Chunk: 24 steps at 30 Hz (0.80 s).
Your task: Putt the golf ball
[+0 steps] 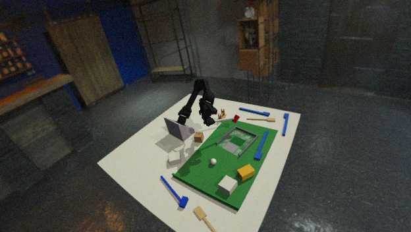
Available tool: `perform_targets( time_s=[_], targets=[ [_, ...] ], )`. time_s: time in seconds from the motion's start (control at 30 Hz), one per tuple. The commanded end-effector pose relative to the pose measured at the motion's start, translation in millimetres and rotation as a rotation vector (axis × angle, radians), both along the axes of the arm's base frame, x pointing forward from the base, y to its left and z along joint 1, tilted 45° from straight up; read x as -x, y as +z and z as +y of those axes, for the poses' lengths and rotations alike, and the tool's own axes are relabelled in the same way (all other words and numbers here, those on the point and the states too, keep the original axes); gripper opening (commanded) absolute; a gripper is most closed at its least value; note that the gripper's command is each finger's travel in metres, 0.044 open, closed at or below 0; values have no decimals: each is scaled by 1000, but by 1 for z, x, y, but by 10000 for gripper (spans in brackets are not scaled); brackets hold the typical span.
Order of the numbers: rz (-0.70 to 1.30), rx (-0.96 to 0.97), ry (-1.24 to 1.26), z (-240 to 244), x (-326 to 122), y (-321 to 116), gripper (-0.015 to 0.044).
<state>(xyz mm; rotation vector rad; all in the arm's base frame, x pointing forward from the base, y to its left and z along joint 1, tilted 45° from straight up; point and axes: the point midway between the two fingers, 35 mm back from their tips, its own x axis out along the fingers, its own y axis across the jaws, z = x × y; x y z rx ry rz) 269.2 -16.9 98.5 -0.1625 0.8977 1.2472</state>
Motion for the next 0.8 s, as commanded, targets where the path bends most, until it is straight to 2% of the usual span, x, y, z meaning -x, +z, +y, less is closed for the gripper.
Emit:
perform_targets(
  time_s=[0.0,0.4,0.77],
  targets=[
    [93,16,-102,-25,-5,-17,0],
    [373,40,-374,-90,3,-72,0],
    [621,44,-616,-142,29,-128,0]
  ],
)
